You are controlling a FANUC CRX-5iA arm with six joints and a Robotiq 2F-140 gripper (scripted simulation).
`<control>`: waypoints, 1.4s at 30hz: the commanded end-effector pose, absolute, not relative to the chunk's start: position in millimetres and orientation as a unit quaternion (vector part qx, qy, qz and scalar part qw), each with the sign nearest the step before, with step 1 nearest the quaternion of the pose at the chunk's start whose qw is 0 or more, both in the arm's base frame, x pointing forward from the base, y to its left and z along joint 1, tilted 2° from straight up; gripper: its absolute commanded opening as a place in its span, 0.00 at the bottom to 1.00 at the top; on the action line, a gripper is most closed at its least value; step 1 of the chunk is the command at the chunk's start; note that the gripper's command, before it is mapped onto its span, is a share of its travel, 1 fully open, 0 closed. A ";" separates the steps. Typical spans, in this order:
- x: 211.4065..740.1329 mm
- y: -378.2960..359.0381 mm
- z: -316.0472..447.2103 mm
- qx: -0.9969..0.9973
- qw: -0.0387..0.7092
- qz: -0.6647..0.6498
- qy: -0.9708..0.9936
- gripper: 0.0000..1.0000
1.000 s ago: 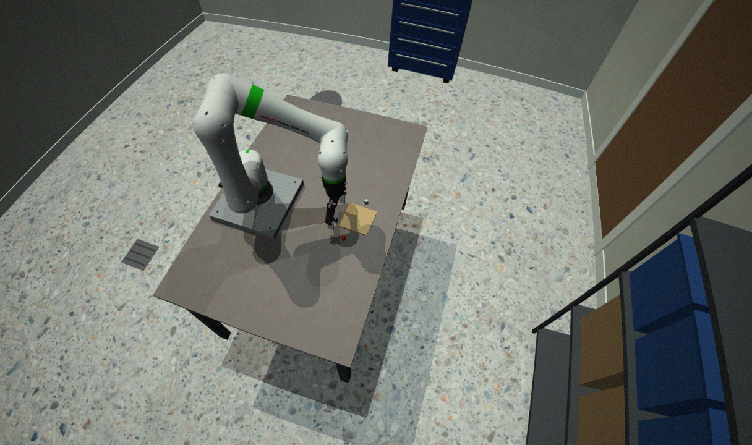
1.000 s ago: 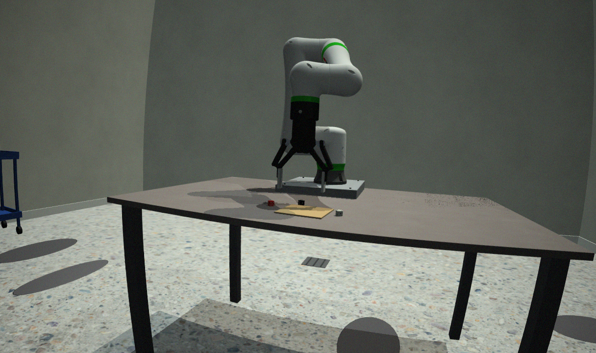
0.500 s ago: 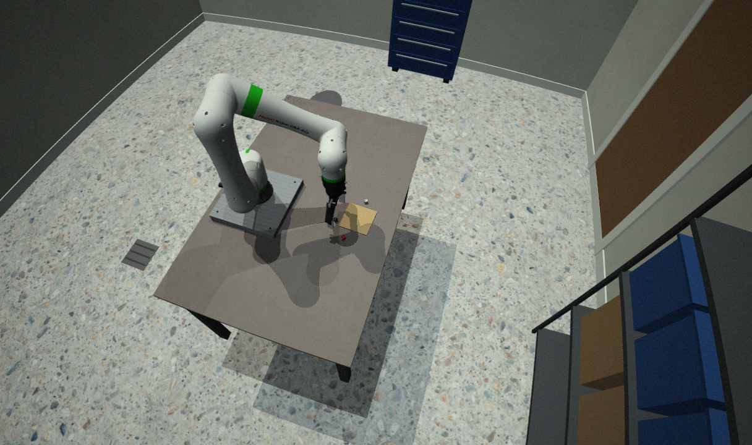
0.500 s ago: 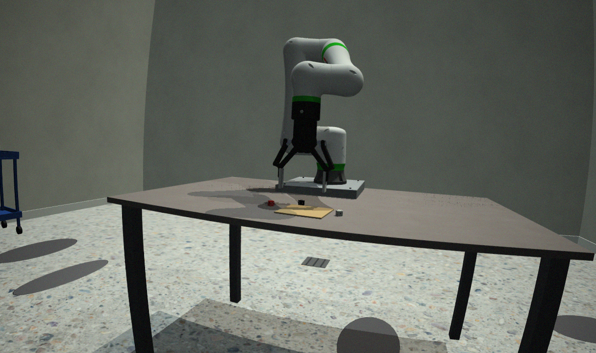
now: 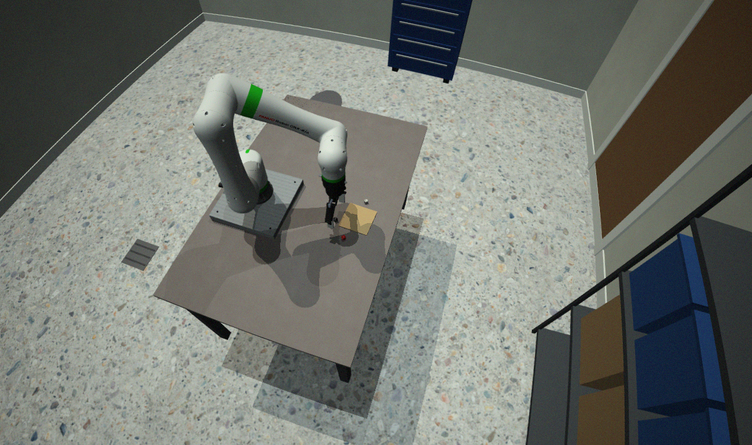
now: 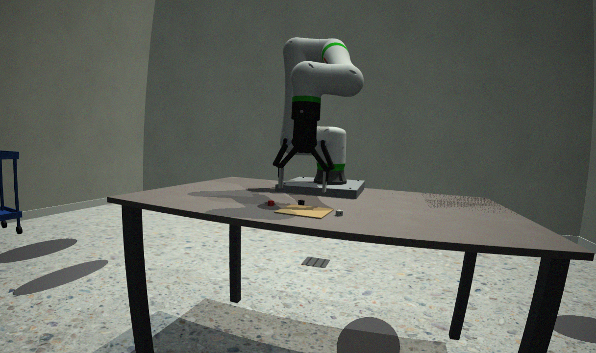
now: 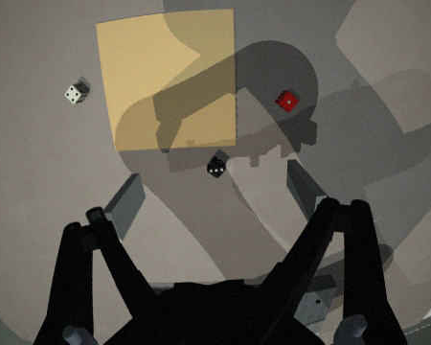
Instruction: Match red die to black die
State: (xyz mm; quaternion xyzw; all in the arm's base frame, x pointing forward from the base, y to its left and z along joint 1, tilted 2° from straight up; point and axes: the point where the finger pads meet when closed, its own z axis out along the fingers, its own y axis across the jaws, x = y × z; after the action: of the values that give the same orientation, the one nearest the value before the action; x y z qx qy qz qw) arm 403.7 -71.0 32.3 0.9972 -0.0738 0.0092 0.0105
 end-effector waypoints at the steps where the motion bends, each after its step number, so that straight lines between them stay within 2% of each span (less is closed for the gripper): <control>1: 403.8 -71.0 32.5 0.997 0.010 0.009 -0.074 1.00; 16: 411.2 -63.4 32.4 0.997 0.010 0.009 -0.074 1.00; 23: 432.2 -41.6 32.3 0.997 0.010 0.009 -0.074 1.00; 36: 508.5 37.5 31.9 0.997 0.010 0.009 -0.074 1.00; 42: 521.5 50.9 31.8 0.997 0.010 0.009 -0.074 1.00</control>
State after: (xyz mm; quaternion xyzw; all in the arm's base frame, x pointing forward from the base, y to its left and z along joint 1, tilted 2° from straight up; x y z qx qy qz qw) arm 511.7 42.5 32.1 0.9972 -0.0735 0.0108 0.0099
